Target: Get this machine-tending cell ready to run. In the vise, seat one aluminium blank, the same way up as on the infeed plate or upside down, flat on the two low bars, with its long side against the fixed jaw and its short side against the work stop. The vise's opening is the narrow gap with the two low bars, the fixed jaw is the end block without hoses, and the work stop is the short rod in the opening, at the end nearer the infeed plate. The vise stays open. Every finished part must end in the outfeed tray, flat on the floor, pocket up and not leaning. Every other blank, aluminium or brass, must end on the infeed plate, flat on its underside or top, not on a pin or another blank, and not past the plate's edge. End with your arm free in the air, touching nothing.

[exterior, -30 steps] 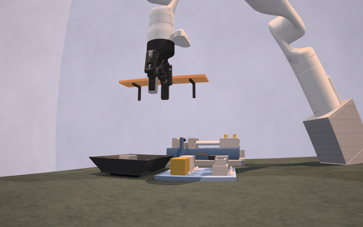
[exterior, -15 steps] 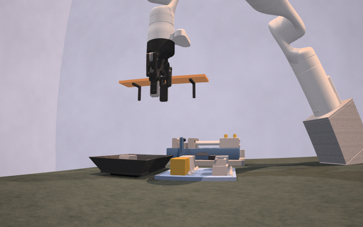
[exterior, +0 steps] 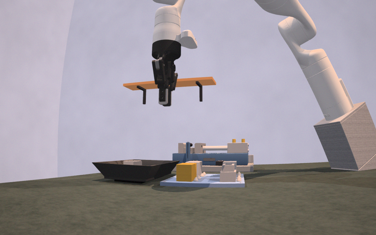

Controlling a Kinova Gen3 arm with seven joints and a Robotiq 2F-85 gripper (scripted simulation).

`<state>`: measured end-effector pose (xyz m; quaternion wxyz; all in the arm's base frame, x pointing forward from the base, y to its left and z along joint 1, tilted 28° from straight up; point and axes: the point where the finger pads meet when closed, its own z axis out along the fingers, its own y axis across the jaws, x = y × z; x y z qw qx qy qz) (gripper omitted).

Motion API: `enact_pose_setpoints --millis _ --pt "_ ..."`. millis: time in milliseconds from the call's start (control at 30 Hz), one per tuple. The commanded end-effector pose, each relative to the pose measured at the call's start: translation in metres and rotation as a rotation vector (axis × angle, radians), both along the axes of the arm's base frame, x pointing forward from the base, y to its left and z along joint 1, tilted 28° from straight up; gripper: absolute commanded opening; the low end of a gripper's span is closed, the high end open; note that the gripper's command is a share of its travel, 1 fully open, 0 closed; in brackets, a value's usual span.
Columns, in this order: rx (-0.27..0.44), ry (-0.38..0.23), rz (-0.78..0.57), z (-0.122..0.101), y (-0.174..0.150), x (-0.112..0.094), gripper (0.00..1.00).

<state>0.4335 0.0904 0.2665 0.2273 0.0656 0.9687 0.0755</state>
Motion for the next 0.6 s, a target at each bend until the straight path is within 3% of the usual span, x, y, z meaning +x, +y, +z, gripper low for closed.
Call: enact_pose_setpoints --millis 0,567 --pt "0.001 -0.001 0.000 0.0006 0.0000 0.0000 0.00" --pt "0.001 -0.001 0.000 -0.0011 0.0002 0.0009 0.00"
